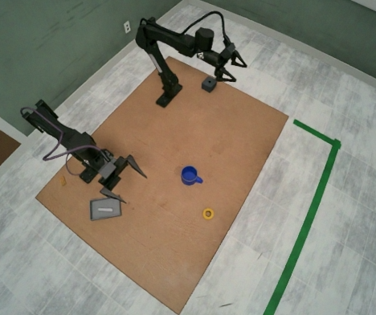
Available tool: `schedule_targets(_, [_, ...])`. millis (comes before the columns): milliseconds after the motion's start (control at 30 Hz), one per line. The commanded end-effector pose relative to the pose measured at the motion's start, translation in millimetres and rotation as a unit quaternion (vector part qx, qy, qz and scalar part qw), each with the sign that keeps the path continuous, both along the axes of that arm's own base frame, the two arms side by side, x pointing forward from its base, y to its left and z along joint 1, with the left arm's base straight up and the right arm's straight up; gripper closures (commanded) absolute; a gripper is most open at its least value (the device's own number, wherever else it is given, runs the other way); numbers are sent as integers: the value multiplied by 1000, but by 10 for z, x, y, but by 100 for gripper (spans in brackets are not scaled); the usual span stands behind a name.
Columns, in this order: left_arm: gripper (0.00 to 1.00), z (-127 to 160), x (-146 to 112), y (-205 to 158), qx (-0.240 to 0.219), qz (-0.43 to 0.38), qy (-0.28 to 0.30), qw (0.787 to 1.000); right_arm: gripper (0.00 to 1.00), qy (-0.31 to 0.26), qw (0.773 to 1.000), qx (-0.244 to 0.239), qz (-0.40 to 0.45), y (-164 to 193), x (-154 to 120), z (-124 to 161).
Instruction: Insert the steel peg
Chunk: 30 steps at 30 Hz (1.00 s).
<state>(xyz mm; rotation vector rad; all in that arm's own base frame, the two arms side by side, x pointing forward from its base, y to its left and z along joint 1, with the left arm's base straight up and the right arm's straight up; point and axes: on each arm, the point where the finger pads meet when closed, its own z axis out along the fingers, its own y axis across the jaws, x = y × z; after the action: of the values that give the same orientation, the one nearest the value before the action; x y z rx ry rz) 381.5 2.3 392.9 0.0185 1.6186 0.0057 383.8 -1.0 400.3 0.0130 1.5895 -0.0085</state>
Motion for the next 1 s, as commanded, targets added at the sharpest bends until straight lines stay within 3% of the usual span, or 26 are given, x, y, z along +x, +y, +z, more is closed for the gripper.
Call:
schedule_targets(0, [0, 175, 1, 2, -11, 8, -30, 999, 0, -20, 1000, -4, 8, 14, -66, 123])
schedule_targets(300, [0, 145, 1, 1, -11, 8, -25, 1000, 0, -9, 1000, -1, 7, 20, -22, 69])
schedule_targets(400, [0, 143, 1, -13, -8, 4, -24, 1000, 34, 58, 997, -51, -11, -166, 78, -299])
schedule_targets(467, [0, 143, 1, -13, -8, 4, -24, 1000, 57, 145, 981, -123, -32, -471, 86, -726])
schedule_targets(500, [0, 143, 1, -13, -8, 4, -24, 1000, 68, 163, 977, -135, -30, -612, 52, -976])
schedule_targets(533, [0, 143, 1, -13, -8, 4, -24, 1000, 72, 182, 972, -148, -32, -682, 24, -1101])
schedule_targets(600, [0, 143, 1, -13, -8, 4, -24, 1000, 72, 182, 972, -148, -32, -682, 24, -1101])
schedule_targets(633, [0, 143, 1, -13, -8, 4, -24, 1000, 72, 242, 952, -182, -35, -832, -60, -1373])
schedule_targets(767, [0, 143, 1, -13, -8, 4, -24, 1000, 72, 336, 915, -220, -14, -1202, -499, -2121])
schedule_targets(867, [0, 143, 1, -13, -8, 4, -24, 1000, 72, 409, 879, -246, 8, -1243, -765, -2360])
schedule_targets(967, [0, 143, 1, -13, -8, 4, -24, 1000, 72, 475, 837, -269, 46, -1231, -794, -2473])
